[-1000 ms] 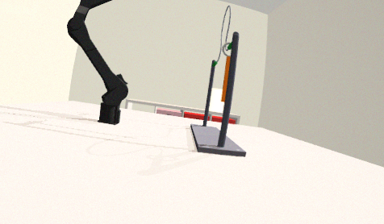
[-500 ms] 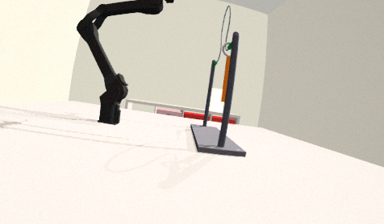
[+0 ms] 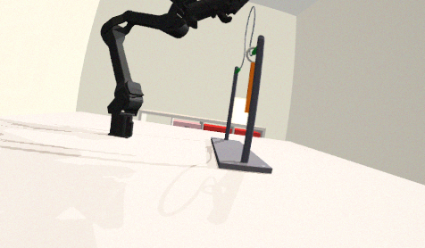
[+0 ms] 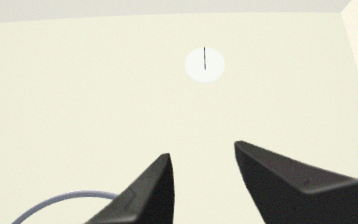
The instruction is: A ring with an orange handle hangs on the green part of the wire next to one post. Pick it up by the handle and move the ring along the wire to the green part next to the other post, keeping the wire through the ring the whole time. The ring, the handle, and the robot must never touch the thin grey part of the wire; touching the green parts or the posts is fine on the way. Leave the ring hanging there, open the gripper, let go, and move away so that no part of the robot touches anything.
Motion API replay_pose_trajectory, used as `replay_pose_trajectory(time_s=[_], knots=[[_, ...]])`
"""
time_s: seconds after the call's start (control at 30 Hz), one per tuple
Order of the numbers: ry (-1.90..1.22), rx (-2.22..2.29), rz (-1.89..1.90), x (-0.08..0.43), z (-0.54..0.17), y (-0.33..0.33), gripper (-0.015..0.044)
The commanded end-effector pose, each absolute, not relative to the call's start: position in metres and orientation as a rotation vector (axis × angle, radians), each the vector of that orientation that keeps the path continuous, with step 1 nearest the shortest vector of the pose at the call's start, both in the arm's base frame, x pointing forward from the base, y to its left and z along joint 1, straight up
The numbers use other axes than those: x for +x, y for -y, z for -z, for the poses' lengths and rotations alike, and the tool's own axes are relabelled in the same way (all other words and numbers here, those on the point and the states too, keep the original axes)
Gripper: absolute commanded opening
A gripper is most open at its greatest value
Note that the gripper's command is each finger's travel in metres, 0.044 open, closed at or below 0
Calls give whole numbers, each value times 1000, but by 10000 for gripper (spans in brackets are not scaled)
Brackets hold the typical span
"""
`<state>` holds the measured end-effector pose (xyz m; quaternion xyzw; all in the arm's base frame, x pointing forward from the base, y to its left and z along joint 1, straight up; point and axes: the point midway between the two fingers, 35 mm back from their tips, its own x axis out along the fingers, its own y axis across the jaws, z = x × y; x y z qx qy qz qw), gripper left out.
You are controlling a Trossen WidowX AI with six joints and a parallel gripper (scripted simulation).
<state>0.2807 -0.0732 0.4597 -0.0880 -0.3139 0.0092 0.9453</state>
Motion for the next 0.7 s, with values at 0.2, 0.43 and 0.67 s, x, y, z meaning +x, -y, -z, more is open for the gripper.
replay_pose_trajectory(time_s=[0.2, 0.43, 0.67], knots=[[296, -197, 140, 281, -328, 157, 160], [149, -162, 176, 264, -264, 179, 160], [-21, -100, 143, 238, -178, 173, 160]])
